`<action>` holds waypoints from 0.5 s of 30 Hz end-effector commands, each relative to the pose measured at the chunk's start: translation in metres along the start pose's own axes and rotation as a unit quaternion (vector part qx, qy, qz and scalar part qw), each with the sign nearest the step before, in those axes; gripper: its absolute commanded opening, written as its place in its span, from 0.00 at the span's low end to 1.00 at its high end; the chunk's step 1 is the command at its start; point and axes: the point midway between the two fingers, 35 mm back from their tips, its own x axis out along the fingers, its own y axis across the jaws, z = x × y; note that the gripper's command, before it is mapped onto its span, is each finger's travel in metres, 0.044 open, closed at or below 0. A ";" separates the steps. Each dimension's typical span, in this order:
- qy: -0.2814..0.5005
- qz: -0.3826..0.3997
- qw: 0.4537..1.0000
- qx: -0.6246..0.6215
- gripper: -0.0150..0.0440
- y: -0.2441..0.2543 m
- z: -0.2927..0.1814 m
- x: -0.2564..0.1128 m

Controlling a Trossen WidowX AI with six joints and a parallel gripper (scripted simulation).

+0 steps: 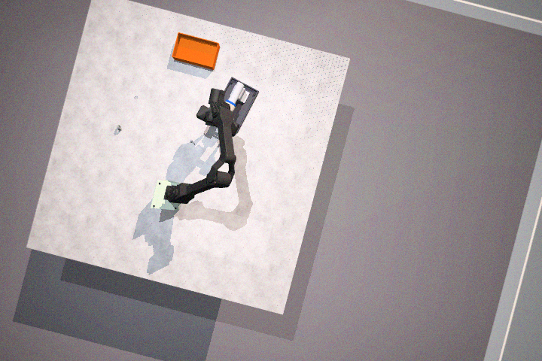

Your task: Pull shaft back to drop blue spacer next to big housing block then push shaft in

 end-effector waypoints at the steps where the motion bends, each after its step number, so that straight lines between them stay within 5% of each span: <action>1: 0.000 -0.002 1.000 -0.003 1.00 0.000 0.000 0.001; 6: 0.000 -0.002 1.000 -0.003 1.00 -0.002 0.001 0.001; 15: 0.000 0.000 1.000 -0.001 0.60 0.000 0.000 0.000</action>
